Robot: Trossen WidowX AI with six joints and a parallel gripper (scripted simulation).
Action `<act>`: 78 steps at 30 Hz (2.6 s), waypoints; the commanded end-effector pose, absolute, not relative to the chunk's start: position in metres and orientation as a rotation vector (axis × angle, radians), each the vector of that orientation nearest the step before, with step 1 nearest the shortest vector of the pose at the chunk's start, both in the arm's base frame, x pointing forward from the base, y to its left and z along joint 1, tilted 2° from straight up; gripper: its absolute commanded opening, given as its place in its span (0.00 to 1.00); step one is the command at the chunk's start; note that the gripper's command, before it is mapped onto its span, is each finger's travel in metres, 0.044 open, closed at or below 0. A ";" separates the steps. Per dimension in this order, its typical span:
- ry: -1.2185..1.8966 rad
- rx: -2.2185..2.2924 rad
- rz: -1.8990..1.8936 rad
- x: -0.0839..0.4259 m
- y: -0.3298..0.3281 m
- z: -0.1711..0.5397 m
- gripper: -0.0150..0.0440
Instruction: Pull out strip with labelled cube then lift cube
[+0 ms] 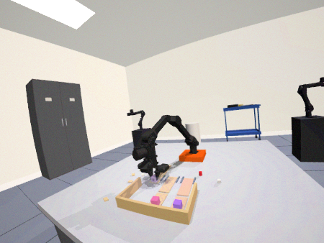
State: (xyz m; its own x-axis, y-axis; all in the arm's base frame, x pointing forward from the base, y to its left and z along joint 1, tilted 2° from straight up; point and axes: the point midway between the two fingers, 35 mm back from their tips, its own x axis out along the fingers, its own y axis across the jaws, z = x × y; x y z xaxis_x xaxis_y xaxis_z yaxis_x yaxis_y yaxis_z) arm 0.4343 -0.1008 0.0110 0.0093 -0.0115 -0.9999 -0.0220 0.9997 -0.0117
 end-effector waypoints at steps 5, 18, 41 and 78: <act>1.561 -0.026 0.008 0.430 -0.100 0.016 0.25; 1.566 -0.019 0.007 0.382 -0.088 0.049 0.25; 1.571 -0.017 0.008 0.317 -0.073 0.052 0.25; 1.573 -0.017 0.008 0.298 -0.069 0.086 0.25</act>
State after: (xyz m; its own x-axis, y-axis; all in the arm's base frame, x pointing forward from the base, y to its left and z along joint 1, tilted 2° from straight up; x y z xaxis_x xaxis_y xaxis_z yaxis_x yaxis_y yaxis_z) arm 0.2963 -0.0690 0.0846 -0.0080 -0.0075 -0.9999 -0.0222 0.9997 -0.0073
